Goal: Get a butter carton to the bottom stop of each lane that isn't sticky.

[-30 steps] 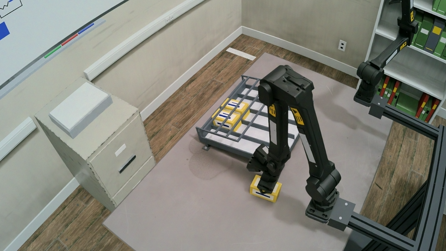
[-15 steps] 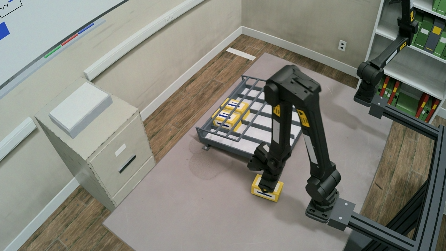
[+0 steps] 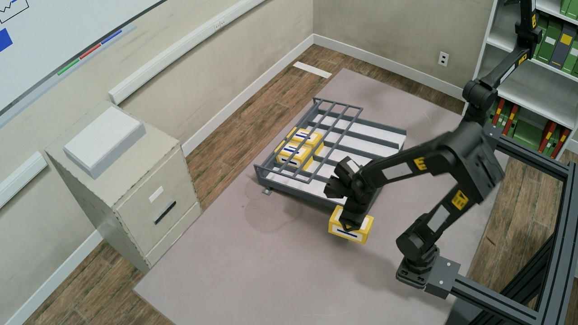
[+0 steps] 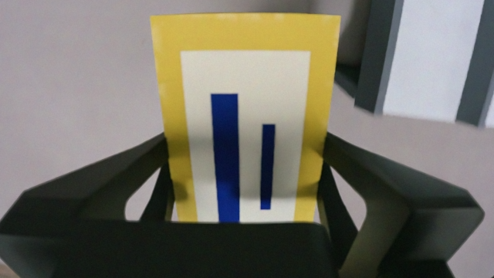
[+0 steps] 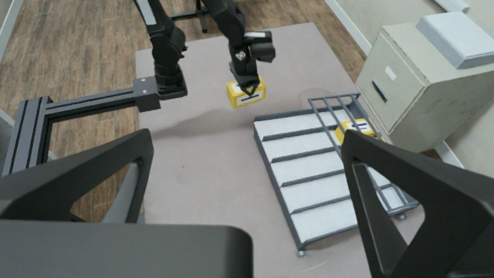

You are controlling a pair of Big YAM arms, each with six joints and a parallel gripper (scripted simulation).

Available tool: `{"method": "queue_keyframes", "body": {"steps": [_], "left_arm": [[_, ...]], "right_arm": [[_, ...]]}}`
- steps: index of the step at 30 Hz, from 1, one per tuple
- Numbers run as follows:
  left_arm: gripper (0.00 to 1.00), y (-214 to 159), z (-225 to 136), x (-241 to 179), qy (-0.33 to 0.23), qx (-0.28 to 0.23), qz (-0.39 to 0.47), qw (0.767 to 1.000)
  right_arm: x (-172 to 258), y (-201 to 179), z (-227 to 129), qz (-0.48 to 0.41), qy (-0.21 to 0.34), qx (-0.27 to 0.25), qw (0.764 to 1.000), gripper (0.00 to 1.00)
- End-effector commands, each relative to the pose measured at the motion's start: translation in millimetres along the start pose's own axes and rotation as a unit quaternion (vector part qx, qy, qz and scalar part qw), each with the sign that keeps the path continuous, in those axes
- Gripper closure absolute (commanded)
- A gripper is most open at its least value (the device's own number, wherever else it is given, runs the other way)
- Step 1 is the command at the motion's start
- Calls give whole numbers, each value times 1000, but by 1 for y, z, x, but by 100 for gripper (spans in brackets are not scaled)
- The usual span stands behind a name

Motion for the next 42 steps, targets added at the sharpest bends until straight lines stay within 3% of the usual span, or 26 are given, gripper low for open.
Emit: {"method": "queue_keyframes", "body": {"steps": [1,8,13,18,27,29,37,42], "left_arm": [[40,28,-58,-6,-7,-26,-9,1000],[40,42,-109,-7,-11,-35,-14,999],[40,47,-108,-21,-10,-26,-27,999],[40,68,-96,-88,-18,-15,-42,999],[40,106,-67,-245,-21,26,8,999],[40,106,-67,-245,-21,26,8,999],[40,130,-49,-346,-27,50,34,998],[40,136,-38,-379,-26,60,43,997]], "right_arm": [[0,7,-2,2,-1,-8,1000,0],[0,9,-3,-2,-4,-4,1000,0],[-1,12,-4,-9,-15,0,1000,0],[-3,12,-7,-16,-30,13,999,0],[-6,12,-13,-29,-58,34,997,0],[-6,12,-13,-29,-58,34,997,0],[-9,12,-19,-42,-84,55,994,0],[-10,12,-22,-46,-99,66,992,0]]}}
Point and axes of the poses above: on each arm, the point where the finger pads meet when closed, its own z axis out along the fingers, its own x axis across the jaws, y = z × x, the point moved 9 cm from there along -z, back along the fingers, and after that the axes turned 8 degrees about z, right-handed, at the moved point
